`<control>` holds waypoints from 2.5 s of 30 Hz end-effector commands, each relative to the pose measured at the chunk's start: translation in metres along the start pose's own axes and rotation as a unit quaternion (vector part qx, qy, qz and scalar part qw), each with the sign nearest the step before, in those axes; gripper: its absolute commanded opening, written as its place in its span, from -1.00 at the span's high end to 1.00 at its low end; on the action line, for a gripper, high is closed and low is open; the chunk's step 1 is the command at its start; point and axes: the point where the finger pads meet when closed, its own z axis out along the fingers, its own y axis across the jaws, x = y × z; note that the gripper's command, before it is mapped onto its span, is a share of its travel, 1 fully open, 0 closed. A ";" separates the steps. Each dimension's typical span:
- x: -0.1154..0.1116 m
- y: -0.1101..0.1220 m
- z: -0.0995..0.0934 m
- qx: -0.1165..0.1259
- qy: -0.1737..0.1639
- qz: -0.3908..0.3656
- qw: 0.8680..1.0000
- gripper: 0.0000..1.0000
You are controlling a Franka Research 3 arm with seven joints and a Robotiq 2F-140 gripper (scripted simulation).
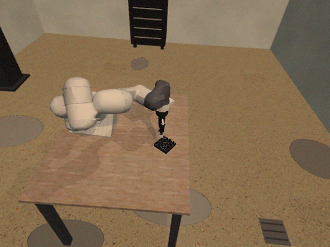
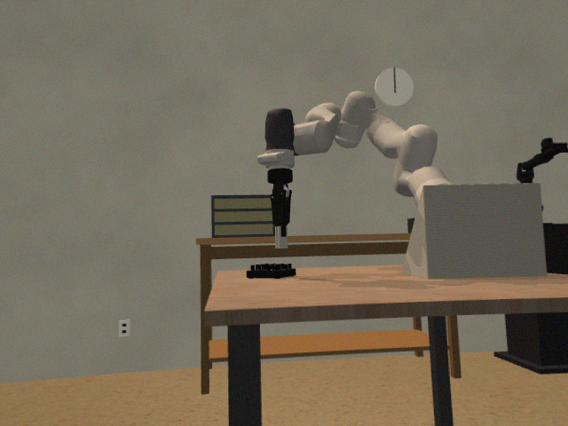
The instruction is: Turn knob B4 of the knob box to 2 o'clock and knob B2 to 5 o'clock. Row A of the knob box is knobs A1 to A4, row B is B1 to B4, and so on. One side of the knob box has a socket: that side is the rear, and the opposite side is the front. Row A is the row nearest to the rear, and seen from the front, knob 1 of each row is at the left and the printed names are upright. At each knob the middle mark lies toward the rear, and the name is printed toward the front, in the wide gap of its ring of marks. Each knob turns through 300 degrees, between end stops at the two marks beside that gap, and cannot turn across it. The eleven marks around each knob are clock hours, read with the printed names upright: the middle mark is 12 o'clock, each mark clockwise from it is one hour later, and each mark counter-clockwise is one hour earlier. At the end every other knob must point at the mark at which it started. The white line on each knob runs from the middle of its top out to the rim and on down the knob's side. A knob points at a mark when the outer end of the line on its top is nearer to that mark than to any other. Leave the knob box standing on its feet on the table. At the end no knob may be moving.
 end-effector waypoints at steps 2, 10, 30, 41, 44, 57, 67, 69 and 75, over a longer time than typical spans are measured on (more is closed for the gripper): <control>-0.001 0.000 -0.001 0.002 -0.001 -0.085 0.996 0.77; -0.003 -0.001 -0.002 0.002 -0.001 -0.145 0.990 0.77; -0.006 -0.005 -0.003 0.002 -0.001 -0.287 0.958 0.77; -0.008 -0.007 -0.004 0.002 -0.001 -0.362 0.932 0.77; -0.009 -0.007 -0.004 0.002 -0.001 -0.379 0.925 0.77; -0.009 -0.007 -0.004 0.002 -0.001 -0.381 0.925 0.77; -0.009 -0.007 -0.004 0.002 -0.001 -0.381 0.925 0.77; -0.009 -0.007 -0.004 0.002 -0.001 -0.381 0.925 0.77; -0.009 -0.007 -0.004 0.002 -0.001 -0.381 0.925 0.77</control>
